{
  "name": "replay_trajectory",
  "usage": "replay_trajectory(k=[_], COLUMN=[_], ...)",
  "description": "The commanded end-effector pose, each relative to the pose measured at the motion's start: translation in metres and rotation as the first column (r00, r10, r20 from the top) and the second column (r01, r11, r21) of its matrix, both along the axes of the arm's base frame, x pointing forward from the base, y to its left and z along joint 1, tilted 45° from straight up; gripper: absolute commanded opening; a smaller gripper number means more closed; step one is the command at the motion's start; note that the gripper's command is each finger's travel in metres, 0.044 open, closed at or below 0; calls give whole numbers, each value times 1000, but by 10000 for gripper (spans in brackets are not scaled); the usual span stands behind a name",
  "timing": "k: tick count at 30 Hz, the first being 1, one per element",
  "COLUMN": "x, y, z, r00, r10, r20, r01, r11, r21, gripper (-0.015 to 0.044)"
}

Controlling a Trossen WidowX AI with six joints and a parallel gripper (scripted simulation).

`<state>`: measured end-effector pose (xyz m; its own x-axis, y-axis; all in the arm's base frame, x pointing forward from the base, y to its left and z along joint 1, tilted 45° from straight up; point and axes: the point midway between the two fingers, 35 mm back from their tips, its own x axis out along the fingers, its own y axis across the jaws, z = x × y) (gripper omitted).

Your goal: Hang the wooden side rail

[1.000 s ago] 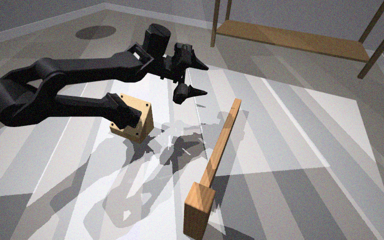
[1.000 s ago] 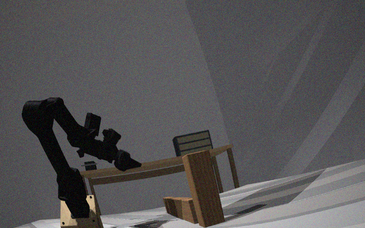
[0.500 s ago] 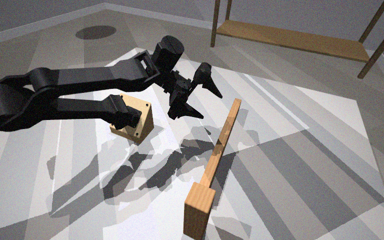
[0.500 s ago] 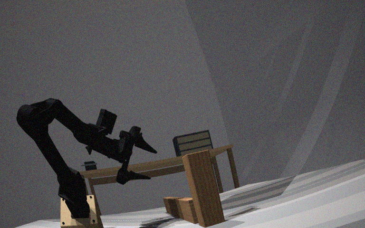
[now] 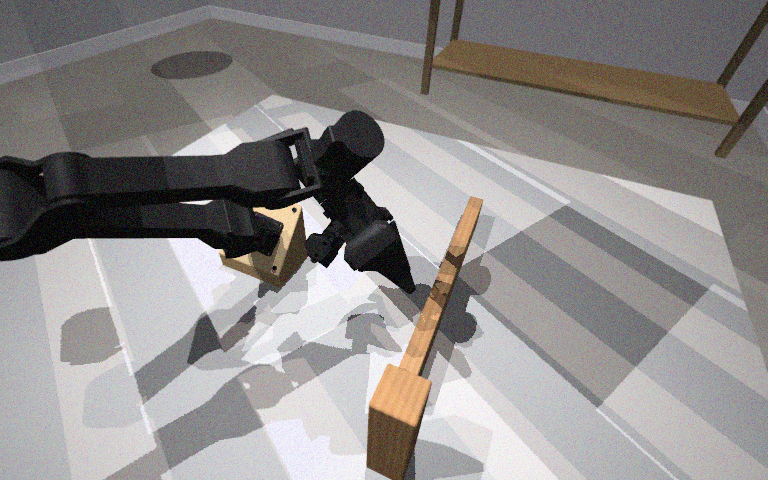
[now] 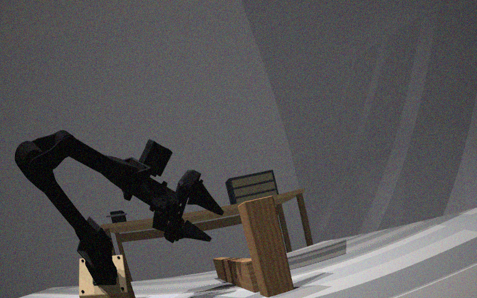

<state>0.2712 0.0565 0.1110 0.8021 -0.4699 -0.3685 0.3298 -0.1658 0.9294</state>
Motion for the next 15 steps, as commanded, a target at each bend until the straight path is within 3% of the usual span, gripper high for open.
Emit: replay_trajectory(k=[1, 15], x=[3, 2], y=[-63, -67], z=[46, 48], r00=[748, 716], r10=[-564, -598], r20=[350, 361], r01=[293, 293], r11=[754, 726], r21=[588, 622], gripper=[440, 440])
